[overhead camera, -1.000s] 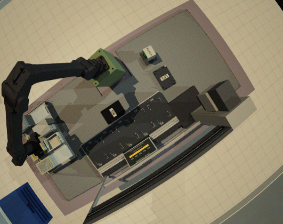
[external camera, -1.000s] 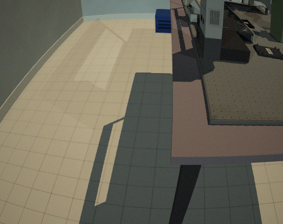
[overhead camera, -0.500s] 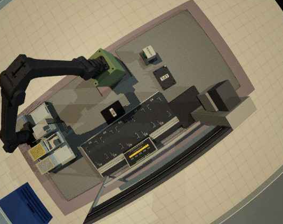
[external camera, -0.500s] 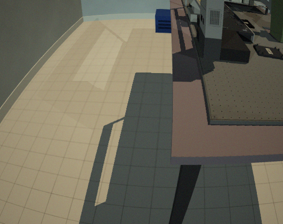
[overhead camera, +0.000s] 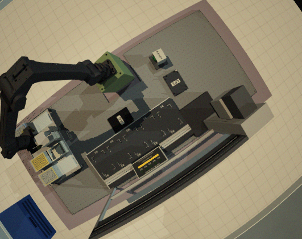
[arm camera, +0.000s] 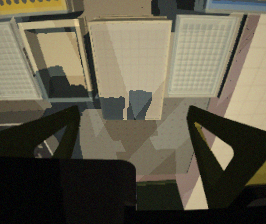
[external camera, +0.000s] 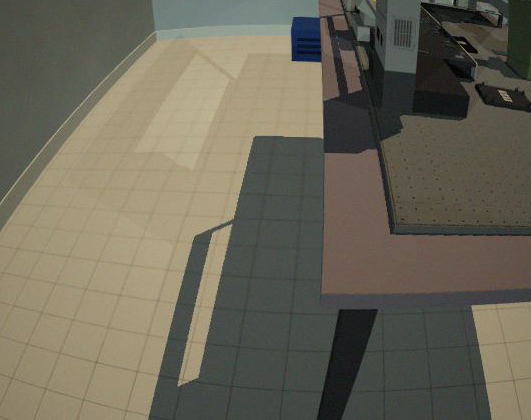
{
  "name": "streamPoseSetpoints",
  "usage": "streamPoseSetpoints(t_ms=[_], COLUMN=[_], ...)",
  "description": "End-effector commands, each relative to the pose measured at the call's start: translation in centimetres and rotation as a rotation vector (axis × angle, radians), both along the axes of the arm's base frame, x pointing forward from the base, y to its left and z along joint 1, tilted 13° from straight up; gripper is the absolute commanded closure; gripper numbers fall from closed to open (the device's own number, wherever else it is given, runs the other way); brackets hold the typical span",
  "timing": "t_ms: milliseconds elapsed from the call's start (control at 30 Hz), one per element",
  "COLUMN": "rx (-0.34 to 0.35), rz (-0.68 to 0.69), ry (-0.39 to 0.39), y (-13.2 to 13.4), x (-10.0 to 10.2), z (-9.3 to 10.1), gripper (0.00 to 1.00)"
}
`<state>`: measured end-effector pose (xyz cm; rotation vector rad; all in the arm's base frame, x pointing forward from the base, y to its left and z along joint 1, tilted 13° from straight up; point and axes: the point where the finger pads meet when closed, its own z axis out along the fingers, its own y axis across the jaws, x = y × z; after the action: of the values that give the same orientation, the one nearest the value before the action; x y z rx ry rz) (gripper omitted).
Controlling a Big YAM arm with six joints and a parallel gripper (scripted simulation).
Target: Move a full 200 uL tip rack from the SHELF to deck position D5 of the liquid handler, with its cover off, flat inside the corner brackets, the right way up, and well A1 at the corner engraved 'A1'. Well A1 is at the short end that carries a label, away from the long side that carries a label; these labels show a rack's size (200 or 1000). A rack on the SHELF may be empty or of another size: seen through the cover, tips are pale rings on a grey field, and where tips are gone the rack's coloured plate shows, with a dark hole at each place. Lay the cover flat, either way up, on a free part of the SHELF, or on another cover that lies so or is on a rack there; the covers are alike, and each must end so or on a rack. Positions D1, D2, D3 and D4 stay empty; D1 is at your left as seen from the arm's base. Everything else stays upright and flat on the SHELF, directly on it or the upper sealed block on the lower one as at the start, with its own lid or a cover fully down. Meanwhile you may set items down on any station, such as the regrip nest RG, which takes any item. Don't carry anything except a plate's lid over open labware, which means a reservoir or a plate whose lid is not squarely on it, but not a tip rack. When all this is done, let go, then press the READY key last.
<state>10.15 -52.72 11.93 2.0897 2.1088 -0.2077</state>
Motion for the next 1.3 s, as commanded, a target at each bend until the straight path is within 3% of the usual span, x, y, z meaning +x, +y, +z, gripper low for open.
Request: streamPoseSetpoints(t_ms=[0, 733, 933, 1033, 1200, 1267], rx=[-0.056, -0.056, -0.063, -0.078, -0.059, -0.074], rz=[0.014, 0.014, 0.014, 0.014, 0.014, 0.014], ry=[-0.010, -0.010, -0.008, -0.010, -0.005, -0.004], y=[-1.2, -1.2, -0.7, -1.2, -0.6, -1.2], x=[0.5, 0.5, -3.2, -3.7, -6.3, -7.2], z=[2.4, 2.4, 2.4, 3.0, 2.3, 2.9], gripper=[0.00, 0.00, 0.00, 0.00, 0.00, 0.00])
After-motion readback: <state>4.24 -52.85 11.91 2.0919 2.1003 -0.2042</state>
